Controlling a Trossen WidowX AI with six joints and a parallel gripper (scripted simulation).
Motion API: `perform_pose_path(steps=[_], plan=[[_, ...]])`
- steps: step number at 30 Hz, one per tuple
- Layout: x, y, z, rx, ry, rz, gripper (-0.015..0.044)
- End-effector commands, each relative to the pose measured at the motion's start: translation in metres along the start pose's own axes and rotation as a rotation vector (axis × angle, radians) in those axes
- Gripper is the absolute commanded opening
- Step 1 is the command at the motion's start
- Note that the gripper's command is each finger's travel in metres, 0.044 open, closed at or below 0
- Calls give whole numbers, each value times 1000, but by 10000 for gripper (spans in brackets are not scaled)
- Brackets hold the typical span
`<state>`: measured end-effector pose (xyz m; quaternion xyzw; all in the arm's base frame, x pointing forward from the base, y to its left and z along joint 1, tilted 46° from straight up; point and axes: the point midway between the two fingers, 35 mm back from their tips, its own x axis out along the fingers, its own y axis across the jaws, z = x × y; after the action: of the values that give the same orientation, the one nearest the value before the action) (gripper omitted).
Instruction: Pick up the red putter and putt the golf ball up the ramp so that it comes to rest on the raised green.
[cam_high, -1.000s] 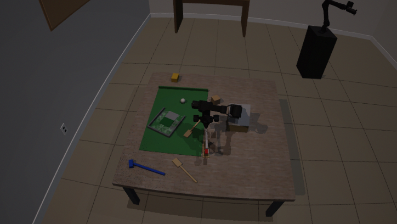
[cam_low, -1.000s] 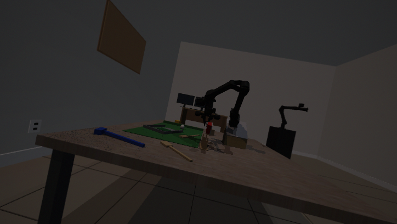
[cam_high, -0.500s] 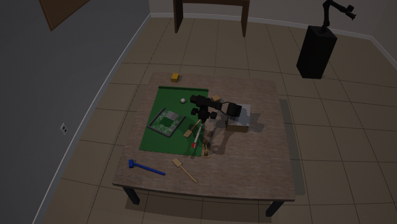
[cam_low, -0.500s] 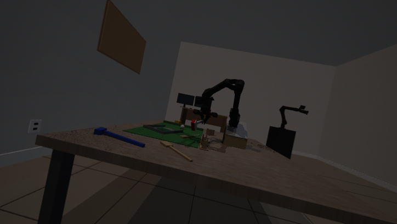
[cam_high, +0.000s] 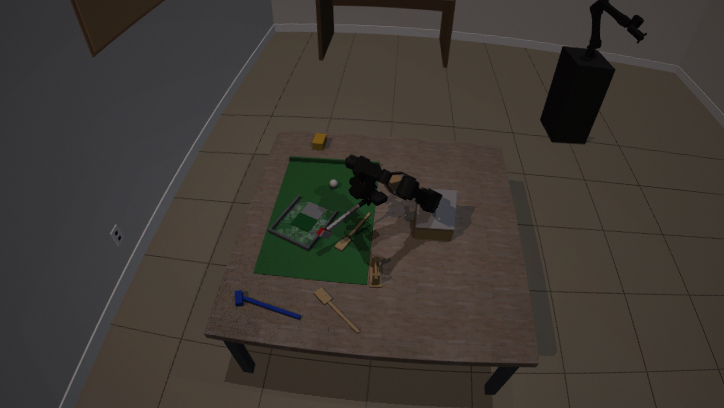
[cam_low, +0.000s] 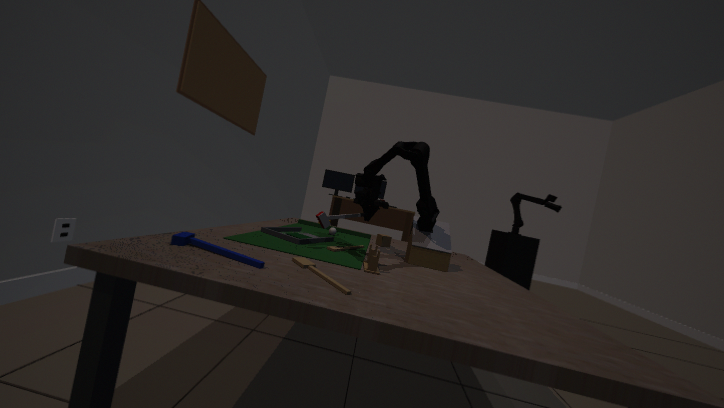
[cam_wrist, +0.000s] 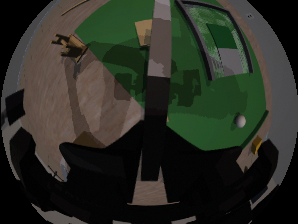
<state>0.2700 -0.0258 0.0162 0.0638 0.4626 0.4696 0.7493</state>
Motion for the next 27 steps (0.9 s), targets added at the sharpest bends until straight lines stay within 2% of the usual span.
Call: perform_pose_path(steps=[1, 27], plan=[[-9, -25, -18, 183, 6, -31, 0], [-28, -107, -157, 1151, 40, -101, 0]])
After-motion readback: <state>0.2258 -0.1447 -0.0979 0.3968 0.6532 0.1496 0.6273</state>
